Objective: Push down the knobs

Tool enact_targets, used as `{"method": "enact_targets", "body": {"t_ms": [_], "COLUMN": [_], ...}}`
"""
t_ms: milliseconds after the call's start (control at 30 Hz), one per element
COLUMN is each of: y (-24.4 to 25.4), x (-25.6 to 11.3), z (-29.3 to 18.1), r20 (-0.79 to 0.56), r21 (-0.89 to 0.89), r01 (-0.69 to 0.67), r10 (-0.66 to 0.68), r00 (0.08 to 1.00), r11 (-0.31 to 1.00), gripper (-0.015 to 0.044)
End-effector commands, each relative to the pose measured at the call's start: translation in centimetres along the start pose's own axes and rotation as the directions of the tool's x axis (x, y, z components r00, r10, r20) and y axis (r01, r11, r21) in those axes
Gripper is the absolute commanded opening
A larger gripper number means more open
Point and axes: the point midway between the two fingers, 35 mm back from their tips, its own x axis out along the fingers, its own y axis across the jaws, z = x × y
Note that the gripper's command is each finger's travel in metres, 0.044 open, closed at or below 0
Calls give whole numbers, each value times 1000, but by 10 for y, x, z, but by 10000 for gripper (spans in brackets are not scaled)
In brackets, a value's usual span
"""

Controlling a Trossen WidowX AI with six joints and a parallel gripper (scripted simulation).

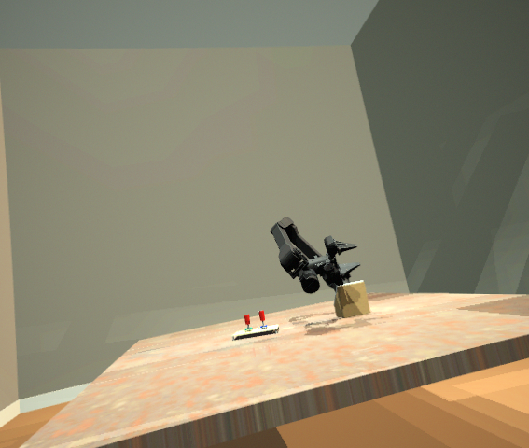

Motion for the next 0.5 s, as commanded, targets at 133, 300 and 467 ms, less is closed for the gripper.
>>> {"method": "enact_targets", "body": {"t_ms": [133,300,467], "y": [-4,-9,-13], "x": [-10,-27,-49], "z": [5,13,22], "r20": [49,132,230], "r21": [-2,4,24], "r01": [72,167,250], "r10": [-71,-166,-249], "r00": [996,977,941], "r11": [997,986,968], "gripper": [269,137,6]}}
